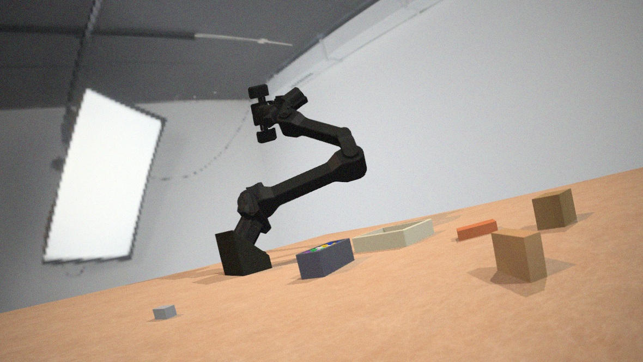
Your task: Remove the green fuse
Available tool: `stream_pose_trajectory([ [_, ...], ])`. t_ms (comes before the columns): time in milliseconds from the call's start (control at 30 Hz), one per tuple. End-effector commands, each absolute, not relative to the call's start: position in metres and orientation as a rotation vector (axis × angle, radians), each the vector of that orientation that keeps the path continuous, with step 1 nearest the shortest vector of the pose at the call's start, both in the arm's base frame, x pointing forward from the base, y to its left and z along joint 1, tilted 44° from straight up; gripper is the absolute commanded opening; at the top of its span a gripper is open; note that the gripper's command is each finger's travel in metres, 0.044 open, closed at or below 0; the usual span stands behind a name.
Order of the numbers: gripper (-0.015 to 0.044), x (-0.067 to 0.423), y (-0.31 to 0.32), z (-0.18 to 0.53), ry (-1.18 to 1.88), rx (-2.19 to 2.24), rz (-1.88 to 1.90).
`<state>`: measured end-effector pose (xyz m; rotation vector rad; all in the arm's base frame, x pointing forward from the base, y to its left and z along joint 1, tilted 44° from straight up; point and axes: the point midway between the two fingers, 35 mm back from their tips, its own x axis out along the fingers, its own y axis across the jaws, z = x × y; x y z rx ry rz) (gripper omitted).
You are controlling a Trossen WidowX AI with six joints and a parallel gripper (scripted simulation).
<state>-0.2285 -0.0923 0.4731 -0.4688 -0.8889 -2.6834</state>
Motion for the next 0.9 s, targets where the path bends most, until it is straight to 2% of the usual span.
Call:
stream_pose_trajectory([
  [0, 0.0026, -0.229, -0.095, 0.472, -0.88, -0.459, -2.681],
  [67, 0.0069, -0.232, -0.114, 0.464, -0.81, -0.384, -2.66],
  [233, 0.0069, -0.228, -0.188, 0.432, -0.543, -0.137, -2.535],
  [433, 0.0069, -0.197, -0.266, 0.389, -0.247, 0.048, -2.325],
  [633, 0.0069, -0.149, -0.324, 0.345, 0.027, 0.183, -2.091],
  [867, 0.0069, -0.058, -0.375, 0.28, 0.366, 0.292, -1.699],
])
